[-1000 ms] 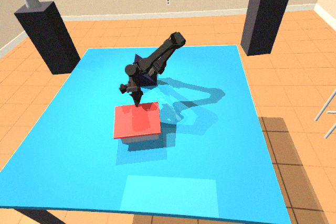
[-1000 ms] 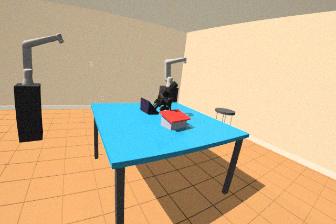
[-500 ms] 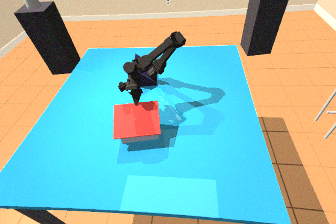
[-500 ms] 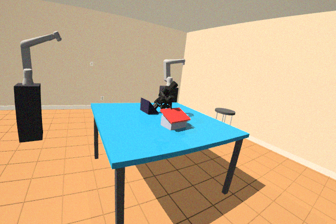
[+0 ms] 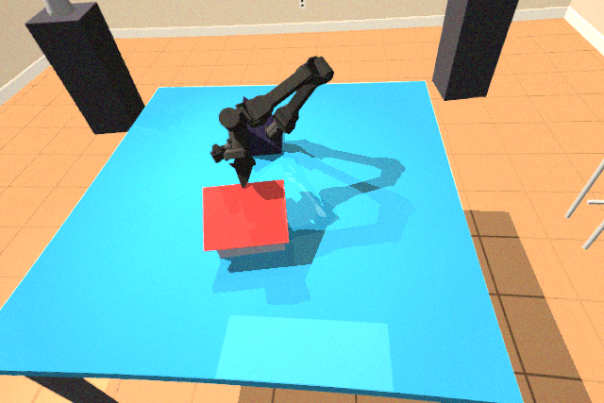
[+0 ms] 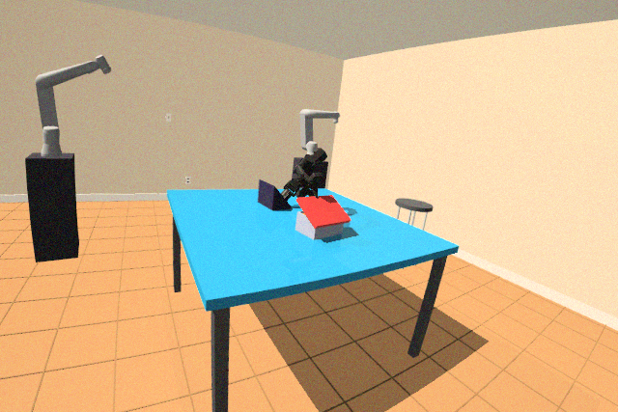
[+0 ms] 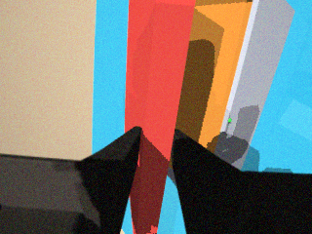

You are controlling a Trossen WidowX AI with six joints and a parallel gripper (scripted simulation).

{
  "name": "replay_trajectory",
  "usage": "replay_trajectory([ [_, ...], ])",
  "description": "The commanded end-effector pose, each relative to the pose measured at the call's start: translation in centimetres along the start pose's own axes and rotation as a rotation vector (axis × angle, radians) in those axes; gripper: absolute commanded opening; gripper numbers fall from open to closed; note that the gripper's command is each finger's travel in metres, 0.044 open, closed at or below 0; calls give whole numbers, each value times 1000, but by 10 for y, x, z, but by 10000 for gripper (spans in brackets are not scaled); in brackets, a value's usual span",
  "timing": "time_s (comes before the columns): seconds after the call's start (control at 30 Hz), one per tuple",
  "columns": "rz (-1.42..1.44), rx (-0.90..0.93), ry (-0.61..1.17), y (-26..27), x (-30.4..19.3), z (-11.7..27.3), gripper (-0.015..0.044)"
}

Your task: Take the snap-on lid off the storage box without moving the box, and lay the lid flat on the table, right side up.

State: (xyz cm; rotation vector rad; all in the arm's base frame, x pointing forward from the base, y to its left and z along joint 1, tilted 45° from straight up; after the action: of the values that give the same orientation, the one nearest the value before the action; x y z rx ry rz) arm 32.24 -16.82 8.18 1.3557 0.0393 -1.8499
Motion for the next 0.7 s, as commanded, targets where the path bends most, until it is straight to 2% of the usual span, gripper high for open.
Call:
replay_trajectory([
  [0.0, 11, 7, 2, 9, -2, 2, 0],
  [0.67, 11, 8, 2, 39, -9, 7, 0],
])
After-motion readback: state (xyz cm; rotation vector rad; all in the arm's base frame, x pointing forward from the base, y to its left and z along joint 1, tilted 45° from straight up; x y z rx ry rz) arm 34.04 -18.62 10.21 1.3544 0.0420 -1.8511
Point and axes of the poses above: the point midway between the two fingers, 35 mm back from their tips, its own z axis back along the fingers, its own y axis across the jaws, x = y × z, the point moved 5 cm from there along z, back along the fingers, and after that the axes turned 12 degrees about -z, right-handed, at the moved point
